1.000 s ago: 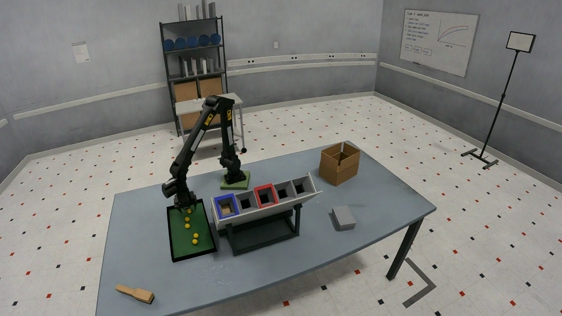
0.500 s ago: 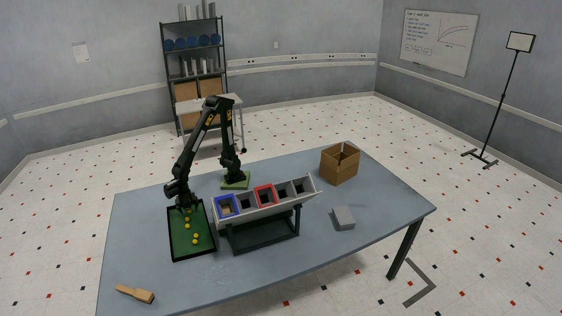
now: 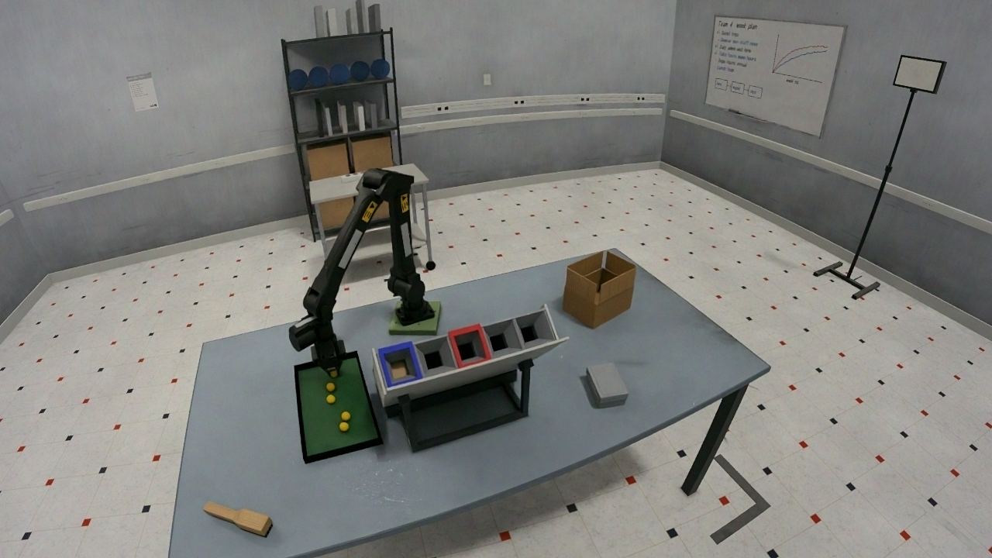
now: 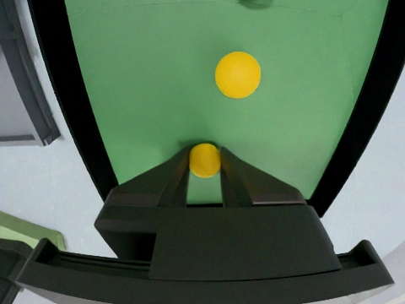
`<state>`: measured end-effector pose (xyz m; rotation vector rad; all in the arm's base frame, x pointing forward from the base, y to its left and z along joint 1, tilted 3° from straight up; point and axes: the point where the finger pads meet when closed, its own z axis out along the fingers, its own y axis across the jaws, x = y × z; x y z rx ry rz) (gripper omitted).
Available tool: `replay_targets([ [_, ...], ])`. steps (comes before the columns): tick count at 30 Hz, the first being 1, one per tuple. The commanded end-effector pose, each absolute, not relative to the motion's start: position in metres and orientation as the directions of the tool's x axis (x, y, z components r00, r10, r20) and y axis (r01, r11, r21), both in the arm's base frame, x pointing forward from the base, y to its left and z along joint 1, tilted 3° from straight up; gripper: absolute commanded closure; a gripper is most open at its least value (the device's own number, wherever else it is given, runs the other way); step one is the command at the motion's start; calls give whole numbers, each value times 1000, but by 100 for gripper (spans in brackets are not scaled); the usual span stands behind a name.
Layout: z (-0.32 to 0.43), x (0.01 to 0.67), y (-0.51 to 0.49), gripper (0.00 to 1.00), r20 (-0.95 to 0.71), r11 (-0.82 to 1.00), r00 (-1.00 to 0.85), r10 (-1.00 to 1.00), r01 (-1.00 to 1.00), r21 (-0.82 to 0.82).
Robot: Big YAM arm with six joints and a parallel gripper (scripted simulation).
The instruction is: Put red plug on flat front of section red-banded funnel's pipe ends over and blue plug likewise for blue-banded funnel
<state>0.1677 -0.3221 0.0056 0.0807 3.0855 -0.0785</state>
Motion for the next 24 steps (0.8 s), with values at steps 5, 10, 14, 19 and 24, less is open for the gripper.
replay_targets([
  [5,10,170,-327,100,-64,997,-997,50,54,-63],
  [10,10,170,-327,100,-64,997,-997,50,54,-63],
  [14,10,170,-327,100,-64,997,-997,50,54,-63],
  [19,10,170,-327,100,-64,997,-997,50,54,-63],
  [24,48,169,-326,100,-64,997,-997,50,54,-63],
])
